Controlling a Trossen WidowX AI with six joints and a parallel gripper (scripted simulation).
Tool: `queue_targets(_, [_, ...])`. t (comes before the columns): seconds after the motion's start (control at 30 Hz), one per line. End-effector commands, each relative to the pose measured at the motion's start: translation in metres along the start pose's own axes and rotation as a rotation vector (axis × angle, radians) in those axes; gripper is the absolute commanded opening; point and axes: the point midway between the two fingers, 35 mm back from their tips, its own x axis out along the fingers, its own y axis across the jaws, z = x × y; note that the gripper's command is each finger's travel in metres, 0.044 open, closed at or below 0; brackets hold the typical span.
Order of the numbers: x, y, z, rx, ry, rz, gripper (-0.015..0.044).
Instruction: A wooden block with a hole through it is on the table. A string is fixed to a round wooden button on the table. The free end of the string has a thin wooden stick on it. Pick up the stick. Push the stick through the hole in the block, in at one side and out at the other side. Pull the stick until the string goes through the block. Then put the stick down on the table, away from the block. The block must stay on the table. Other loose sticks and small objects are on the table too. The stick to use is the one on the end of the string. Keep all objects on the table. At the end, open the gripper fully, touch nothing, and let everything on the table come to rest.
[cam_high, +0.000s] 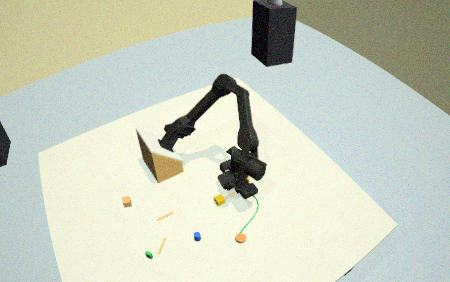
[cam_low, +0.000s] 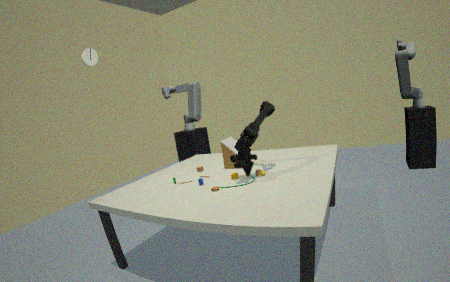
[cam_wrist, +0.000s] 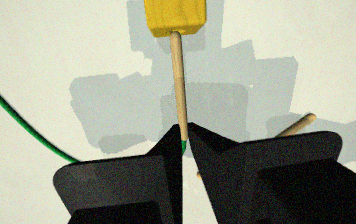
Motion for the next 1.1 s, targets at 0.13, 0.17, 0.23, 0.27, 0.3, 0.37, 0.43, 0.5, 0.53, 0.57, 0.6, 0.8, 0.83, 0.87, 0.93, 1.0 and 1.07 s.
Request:
queue_targets(0.13, [0.001,-0.002,0.003,0.001,0.005,-0.005,0.0])
queue_targets(0.17, [0.001,-0.002,0.004,0.001,0.005,-0.005,0.0])
queue_targets(0.23, [0.001,-0.002,0.007,0.001,0.005,-0.005,0.0])
queue_targets(0.27, [0.001,-0.002,0.008,0.001,0.005,-0.005,0.0])
queue_targets(0.3, [0.001,-0.002,0.01,0.001,0.005,-0.005,0.0])
queue_targets(0.37, [0.001,-0.002,0.012,0.001,0.005,-0.005,0.0])
queue_targets(0.43, [0.001,-0.002,0.015,0.001,0.005,-0.005,0.0])
queue_targets(0.5, [0.001,-0.002,0.018,0.001,0.005,-0.005,0.0])
queue_targets(0.53, [0.002,-0.002,0.019,0.001,0.005,-0.005,0.0])
queue_targets(0.57, [0.002,-0.002,0.02,0.001,0.005,-0.005,0.0])
queue_targets(0.6, [0.002,-0.002,0.022,0.001,0.005,-0.005,0.0])
queue_targets(0.8, [0.002,-0.003,0.029,0.001,0.005,-0.005,0.0])
queue_targets(0.83, [0.002,-0.003,0.03,0.001,0.005,-0.005,0.0])
queue_targets(0.87, [0.002,-0.003,0.031,0.001,0.005,-0.005,0.0])
queue_targets(0.93, [0.002,-0.003,0.034,0.001,0.005,-0.005,0.0])
queue_targets(1.0, [0.002,-0.003,0.036,0.001,0.005,-0.005,0.0])
queue_targets(1.07, [0.002,-0.003,0.039,0.001,0.005,-0.005,0.0])
